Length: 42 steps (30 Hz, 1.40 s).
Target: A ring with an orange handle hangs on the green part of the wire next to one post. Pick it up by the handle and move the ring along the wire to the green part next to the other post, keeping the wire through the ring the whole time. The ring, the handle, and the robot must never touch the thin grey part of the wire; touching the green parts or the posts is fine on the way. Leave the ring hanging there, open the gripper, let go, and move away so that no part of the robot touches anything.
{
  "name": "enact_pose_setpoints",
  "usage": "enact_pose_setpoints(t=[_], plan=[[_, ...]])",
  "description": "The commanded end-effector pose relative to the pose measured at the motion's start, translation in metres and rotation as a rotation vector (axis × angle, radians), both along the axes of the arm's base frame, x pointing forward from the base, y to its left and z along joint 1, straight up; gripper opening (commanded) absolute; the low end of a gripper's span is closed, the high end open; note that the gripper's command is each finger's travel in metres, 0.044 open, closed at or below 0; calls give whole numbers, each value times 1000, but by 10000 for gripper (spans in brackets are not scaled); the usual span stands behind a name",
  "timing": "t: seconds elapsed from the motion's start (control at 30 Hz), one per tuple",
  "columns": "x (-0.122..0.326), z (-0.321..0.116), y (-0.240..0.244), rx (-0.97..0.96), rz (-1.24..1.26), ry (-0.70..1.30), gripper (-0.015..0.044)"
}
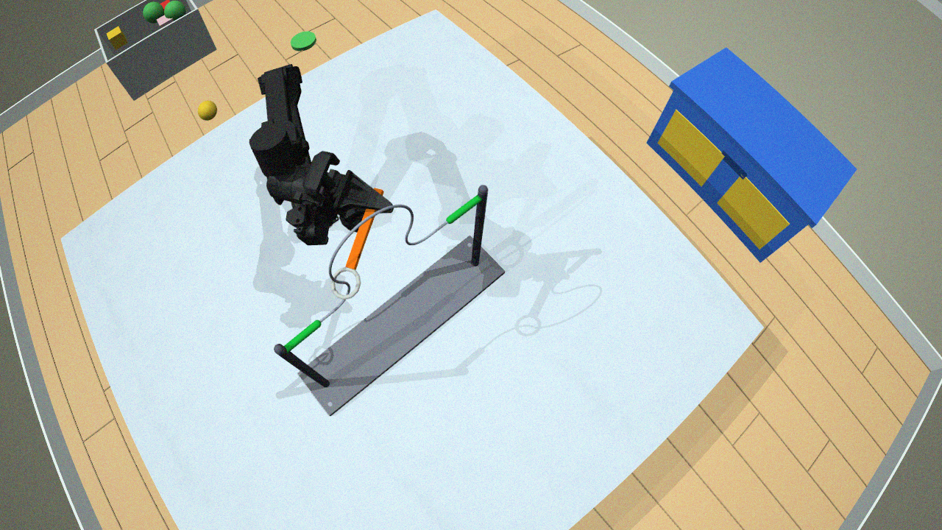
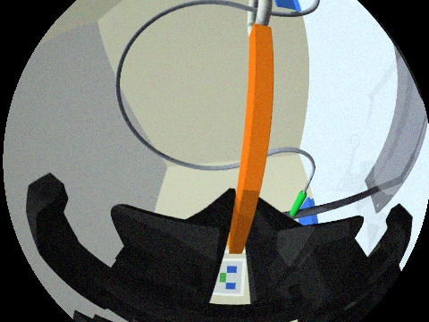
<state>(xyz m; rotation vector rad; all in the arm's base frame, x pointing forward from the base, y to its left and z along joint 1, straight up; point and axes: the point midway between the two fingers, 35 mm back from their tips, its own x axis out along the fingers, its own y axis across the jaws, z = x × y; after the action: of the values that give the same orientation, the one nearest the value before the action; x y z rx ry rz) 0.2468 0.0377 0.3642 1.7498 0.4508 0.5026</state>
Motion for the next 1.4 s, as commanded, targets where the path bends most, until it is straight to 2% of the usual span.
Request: enact_pose_setpoints(t=[0.0, 0.53, 1.37], plan=[[1, 11, -3, 52, 2, 4, -150], [1, 26, -10, 56, 5, 13, -150], [1, 19, -9, -275, 2, 7, -150]])
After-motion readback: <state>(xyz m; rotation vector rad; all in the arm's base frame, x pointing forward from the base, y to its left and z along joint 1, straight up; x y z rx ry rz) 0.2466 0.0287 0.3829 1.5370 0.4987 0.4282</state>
